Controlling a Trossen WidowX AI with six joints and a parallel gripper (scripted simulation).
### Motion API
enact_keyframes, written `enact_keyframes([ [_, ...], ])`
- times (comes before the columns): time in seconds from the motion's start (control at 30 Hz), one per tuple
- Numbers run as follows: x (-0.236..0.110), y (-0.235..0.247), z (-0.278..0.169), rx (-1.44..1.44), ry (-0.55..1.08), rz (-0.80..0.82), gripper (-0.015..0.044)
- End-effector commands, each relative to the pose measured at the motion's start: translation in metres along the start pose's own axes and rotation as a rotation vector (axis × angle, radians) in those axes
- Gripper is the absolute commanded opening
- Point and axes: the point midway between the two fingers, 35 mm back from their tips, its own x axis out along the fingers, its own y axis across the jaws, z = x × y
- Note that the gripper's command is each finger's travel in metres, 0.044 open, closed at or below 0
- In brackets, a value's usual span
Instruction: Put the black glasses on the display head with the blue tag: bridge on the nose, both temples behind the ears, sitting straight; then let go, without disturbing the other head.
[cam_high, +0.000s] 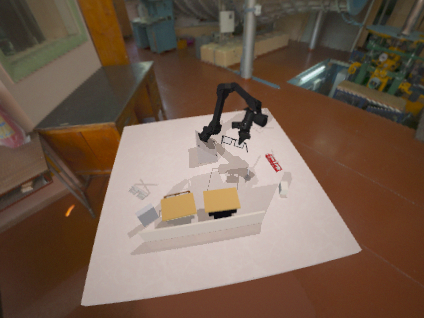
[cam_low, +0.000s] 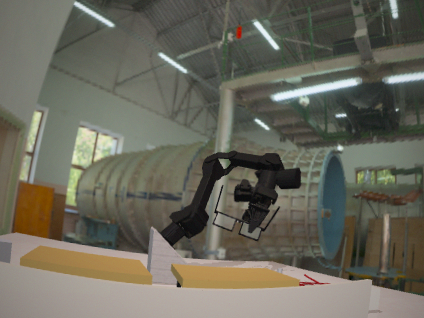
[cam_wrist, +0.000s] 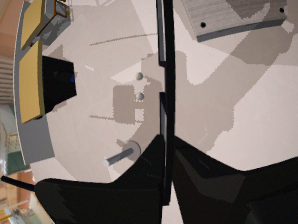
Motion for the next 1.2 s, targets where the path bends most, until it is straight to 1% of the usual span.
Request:
enact_keyframes([
  [0.0,0.018,0.008,0.004,-0.051,-0.027,-0.071,0.0],
  [0.27,0.042,0.024,0.014,-0.117,-0.026,-0.177,0.0],
  [0.53,0.064,0.04,0.028,-0.167,0.02,-0.272,0.0],
  [0.87,0.087,0.059,0.051,-0.211,0.134,-0.353,0.0],
  [1.17,0.104,0.075,0.075,-0.237,0.275,-0.373,0.0],
])
